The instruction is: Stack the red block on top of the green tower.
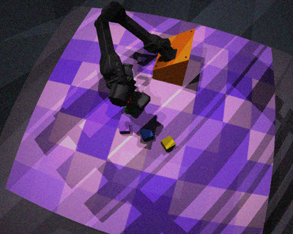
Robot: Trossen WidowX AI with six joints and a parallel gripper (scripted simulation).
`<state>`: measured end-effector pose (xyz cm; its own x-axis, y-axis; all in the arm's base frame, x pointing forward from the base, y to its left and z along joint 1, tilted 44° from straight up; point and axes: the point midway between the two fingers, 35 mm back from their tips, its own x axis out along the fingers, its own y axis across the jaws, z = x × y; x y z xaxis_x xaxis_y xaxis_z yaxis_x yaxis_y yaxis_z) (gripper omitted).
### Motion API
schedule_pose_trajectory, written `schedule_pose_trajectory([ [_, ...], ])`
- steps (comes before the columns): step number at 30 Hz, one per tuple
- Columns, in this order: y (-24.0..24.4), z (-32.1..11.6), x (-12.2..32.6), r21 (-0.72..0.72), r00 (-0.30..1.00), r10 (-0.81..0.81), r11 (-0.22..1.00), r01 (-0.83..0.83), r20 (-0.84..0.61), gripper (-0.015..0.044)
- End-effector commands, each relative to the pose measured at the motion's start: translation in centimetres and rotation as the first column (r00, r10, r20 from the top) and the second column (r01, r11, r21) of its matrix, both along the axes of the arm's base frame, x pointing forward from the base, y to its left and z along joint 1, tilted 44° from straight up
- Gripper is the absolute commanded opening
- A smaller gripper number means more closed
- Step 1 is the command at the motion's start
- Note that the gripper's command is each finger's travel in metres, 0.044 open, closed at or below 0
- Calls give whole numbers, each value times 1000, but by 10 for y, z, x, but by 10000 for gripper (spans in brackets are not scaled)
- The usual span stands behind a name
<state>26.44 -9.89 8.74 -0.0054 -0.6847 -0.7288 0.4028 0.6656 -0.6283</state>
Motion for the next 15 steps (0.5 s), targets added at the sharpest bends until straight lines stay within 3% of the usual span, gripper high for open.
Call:
schedule_pose_trajectory([
  [1, -10, -11, -3, -6, 1000, 3, 1000, -3, -12, 0],
  [15, -15, -15, -3, -7, 1000, 3, 1000, -3, -12, 0],
])
